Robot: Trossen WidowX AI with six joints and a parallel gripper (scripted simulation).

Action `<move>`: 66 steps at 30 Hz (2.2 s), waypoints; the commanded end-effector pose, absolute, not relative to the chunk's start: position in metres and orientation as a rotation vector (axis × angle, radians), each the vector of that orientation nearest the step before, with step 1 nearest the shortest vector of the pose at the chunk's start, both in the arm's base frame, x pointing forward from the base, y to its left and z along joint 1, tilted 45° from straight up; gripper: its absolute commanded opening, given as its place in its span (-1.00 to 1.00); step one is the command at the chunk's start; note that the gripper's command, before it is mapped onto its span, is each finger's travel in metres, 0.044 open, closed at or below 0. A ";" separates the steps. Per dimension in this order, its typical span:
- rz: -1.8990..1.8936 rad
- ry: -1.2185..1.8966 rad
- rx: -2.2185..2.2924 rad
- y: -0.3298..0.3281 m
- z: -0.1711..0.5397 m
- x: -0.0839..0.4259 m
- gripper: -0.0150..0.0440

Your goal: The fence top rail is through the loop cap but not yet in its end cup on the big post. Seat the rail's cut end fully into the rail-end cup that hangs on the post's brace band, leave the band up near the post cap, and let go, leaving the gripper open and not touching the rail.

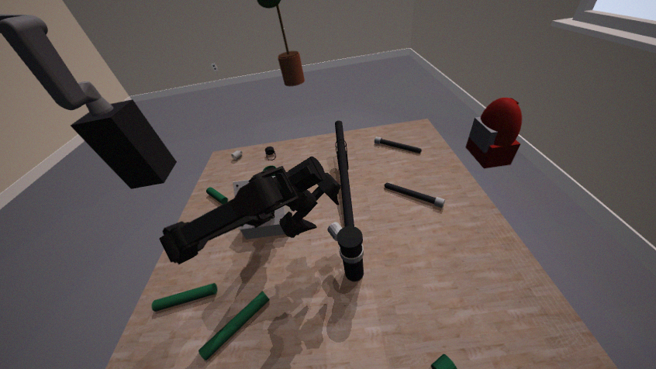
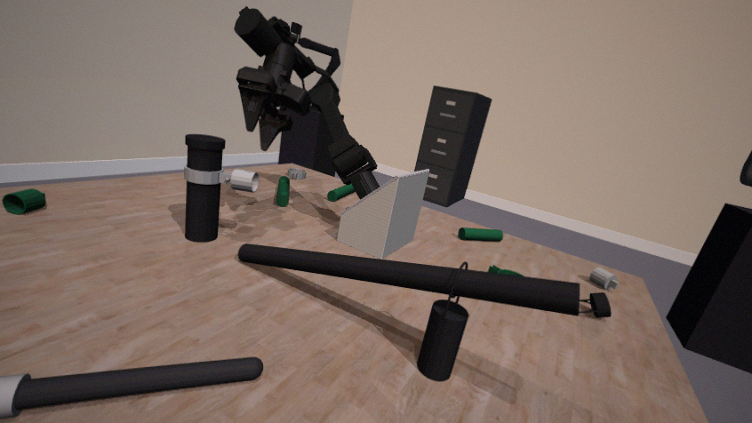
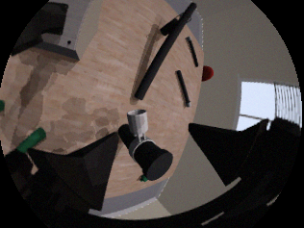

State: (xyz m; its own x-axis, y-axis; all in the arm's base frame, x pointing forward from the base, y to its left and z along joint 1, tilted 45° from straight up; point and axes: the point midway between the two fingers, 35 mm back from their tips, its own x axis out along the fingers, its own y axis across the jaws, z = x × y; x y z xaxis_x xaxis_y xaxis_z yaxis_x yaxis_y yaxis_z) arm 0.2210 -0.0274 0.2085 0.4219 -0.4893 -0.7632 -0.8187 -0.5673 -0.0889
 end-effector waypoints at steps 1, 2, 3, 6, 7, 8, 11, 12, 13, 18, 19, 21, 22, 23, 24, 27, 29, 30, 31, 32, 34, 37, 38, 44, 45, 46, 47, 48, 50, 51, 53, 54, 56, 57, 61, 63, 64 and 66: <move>0.989 1.102 -2.232 -0.034 0.202 0.220 1.00; 0.989 1.102 -2.231 -0.038 0.198 0.220 1.00; 0.989 1.102 -2.231 -0.043 0.193 0.220 1.00; 0.985 1.102 -2.234 -0.058 0.178 0.218 1.00; 0.984 1.102 -2.236 -0.062 0.176 0.218 1.00; 0.983 1.102 -2.236 -0.063 0.175 0.218 1.00; 0.984 1.102 -2.236 -0.063 0.174 0.218 1.00; 0.984 1.102 -2.236 -0.063 0.173 0.219 1.00; 0.984 1.102 -2.236 -0.064 0.173 0.219 1.00; 0.984 1.102 -2.235 -0.067 0.167 0.223 1.00; 0.984 1.102 -2.235 -0.067 0.166 0.224 1.00; 0.984 1.102 -2.235 -0.069 0.163 0.226 1.00; 0.984 1.102 -2.235 -0.069 0.162 0.227 1.00; 0.984 1.102 -2.234 -0.070 0.161 0.228 1.00; 0.984 1.102 -2.234 -0.071 0.160 0.228 1.00; 0.984 1.102 -2.234 -0.073 0.156 0.231 1.00; 0.984 1.102 -2.234 -0.074 0.154 0.232 1.00; 0.984 1.102 -2.234 -0.075 0.153 0.233 1.00; 0.984 1.102 -2.234 -0.076 0.151 0.234 1.00; 0.984 1.102 -2.234 -0.077 0.150 0.234 1.00; 0.984 1.102 -2.234 -0.078 0.148 0.236 1.00; 0.983 1.102 -2.234 -0.081 0.144 0.238 1.00; 0.983 1.102 -2.235 -0.082 0.143 0.238 1.00; 0.982 1.102 -2.236 -0.087 0.136 0.242 1.00; 0.982 1.102 -2.236 -0.088 0.134 0.242 1.00; 0.982 1.102 -2.236 -0.088 0.133 0.243 1.00; 0.981 1.102 -2.236 -0.089 0.132 0.244 1.00; 0.981 1.102 -2.237 -0.090 0.131 0.244 1.00; 0.981 1.102 -2.237 -0.092 0.128 0.245 1.00; 0.980 1.102 -2.237 -0.093 0.127 0.245 1.00; 0.980 1.102 -2.238 -0.095 0.125 0.246 1.00; 0.979 1.102 -2.238 -0.096 0.124 0.247 1.00; 0.979 1.102 -2.239 -0.097 0.122 0.247 1.00; 0.979 1.102 -2.239 -0.097 0.122 0.247 0.91; 0.979 1.102 -2.239 -0.097 0.122 0.247 0.56; 0.979 1.102 -2.239 -0.097 0.122 0.247 0.38; 0.979 1.102 -2.239 -0.097 0.122 0.247 0.29; 0.979 1.102 -2.239 -0.097 0.122 0.247 0.11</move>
State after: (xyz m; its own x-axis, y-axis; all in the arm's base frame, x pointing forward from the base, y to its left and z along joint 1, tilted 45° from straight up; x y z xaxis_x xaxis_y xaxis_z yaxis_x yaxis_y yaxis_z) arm 0.2467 -0.0973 0.1222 0.4235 -0.4925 -0.7603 -0.8165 -0.5711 -0.0849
